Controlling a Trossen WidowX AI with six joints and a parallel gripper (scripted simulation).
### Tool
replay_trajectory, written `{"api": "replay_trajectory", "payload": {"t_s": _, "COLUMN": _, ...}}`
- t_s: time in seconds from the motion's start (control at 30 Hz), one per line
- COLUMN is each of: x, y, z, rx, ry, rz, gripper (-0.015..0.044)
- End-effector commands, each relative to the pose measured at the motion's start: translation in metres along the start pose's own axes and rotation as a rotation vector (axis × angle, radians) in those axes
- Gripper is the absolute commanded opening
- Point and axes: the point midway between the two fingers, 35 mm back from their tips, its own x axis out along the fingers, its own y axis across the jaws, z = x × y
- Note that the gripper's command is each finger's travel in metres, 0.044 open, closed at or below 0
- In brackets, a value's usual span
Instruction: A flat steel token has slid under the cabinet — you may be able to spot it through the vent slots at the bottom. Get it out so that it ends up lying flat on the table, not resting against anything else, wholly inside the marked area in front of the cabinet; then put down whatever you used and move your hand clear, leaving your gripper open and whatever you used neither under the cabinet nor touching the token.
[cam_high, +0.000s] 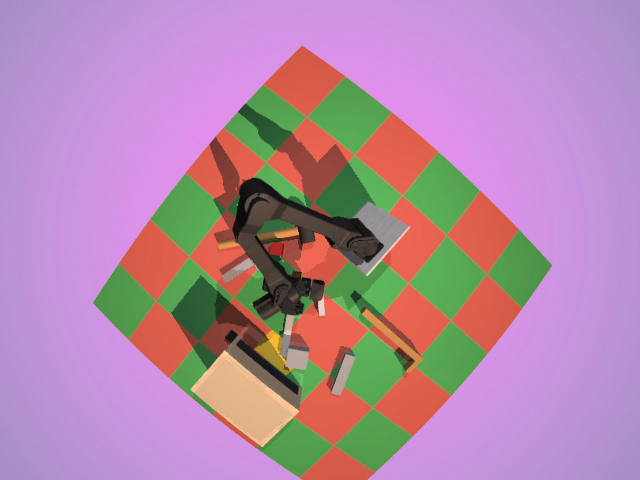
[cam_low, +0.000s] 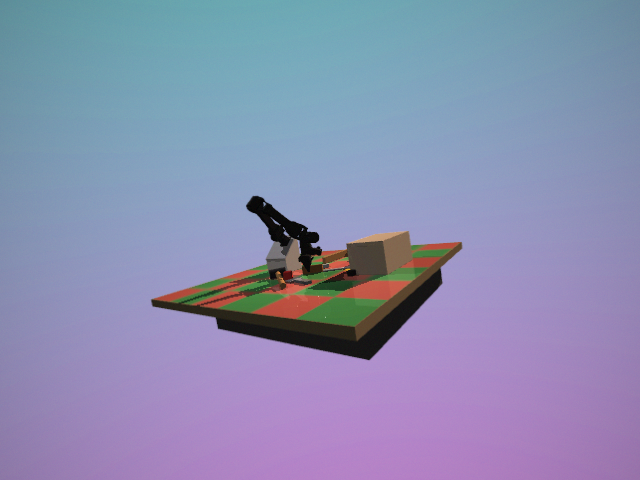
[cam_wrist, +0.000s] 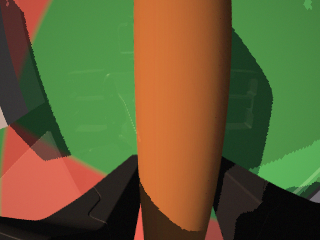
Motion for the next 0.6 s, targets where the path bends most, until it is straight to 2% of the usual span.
{"api": "replay_trajectory", "payload": {"t_s": 0.0, "x": -0.0018, "y": 0.0026, "z": 0.0040, "rx": -0.024, "ry": -0.009, "rz": 0.002, "gripper": 0.0000}}
{"api": "replay_trajectory", "payload": {"t_s": 0.57, "x": -0.0019, "y": 0.0088, "z": 0.0098, "rx": -0.026, "ry": -0.009, "rz": 0.002, "gripper": 0.0000}}
